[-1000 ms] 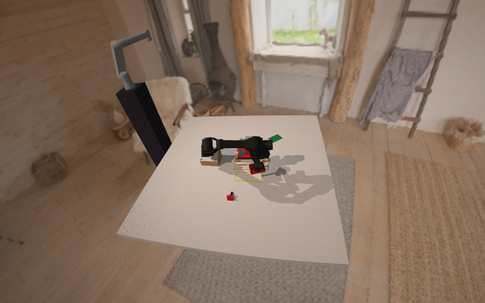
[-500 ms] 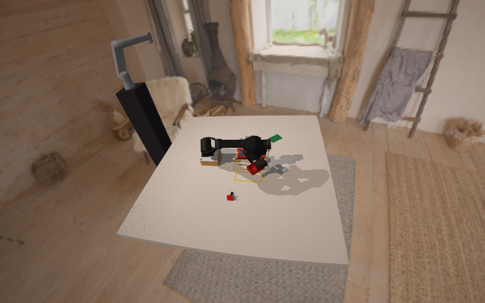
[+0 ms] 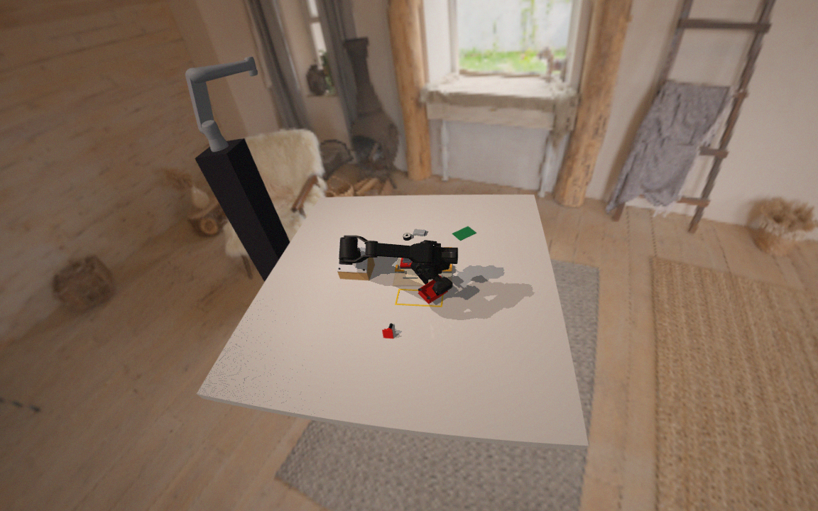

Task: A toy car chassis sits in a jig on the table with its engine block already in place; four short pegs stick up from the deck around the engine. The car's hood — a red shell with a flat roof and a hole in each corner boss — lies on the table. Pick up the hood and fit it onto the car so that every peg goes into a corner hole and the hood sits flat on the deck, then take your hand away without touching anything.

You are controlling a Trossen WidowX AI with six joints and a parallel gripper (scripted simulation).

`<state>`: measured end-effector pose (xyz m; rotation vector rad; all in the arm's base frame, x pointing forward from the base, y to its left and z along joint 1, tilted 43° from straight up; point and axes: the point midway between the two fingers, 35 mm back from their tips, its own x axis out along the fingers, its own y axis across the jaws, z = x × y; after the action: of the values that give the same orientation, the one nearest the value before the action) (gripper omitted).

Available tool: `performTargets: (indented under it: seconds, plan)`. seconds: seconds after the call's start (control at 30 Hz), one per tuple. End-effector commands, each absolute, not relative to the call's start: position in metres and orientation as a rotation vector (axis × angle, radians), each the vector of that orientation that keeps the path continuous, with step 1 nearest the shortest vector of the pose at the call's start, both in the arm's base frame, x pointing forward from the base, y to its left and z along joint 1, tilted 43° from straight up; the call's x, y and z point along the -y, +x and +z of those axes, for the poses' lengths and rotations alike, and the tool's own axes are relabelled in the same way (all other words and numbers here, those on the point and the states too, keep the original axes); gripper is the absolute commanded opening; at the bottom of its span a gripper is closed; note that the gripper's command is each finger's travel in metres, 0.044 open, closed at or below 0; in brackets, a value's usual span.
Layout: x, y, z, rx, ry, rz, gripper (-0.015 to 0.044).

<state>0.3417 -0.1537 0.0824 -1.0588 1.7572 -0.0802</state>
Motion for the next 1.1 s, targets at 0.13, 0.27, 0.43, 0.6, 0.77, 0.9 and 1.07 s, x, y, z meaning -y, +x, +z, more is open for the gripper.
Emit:
performTargets:
  seconds: [0.13, 0.27, 0.43, 0.6, 0.77, 0.9, 1.07]
  plan:
    - [0.175, 0.335, 0.060, -1.767, -1.064, -0.079, 0.0000]
    - [0.174, 0.334, 0.061, -1.771, -1.056, -0.079, 0.0053]
    - [0.174, 0.334, 0.061, -1.771, -1.056, -0.079, 0.0184]
    - [0.174, 0.334, 0.061, -1.771, -1.056, -0.079, 0.0315]
    - [0.174, 0.334, 0.061, -1.771, -1.056, -0.079, 0.0440]
    - [0.163, 0.337, 0.072, -1.770, -1.055, -0.077, 0.0440]
    - [0.125, 0.342, 0.112, -1.769, -1.057, -0.075, 0.0440]
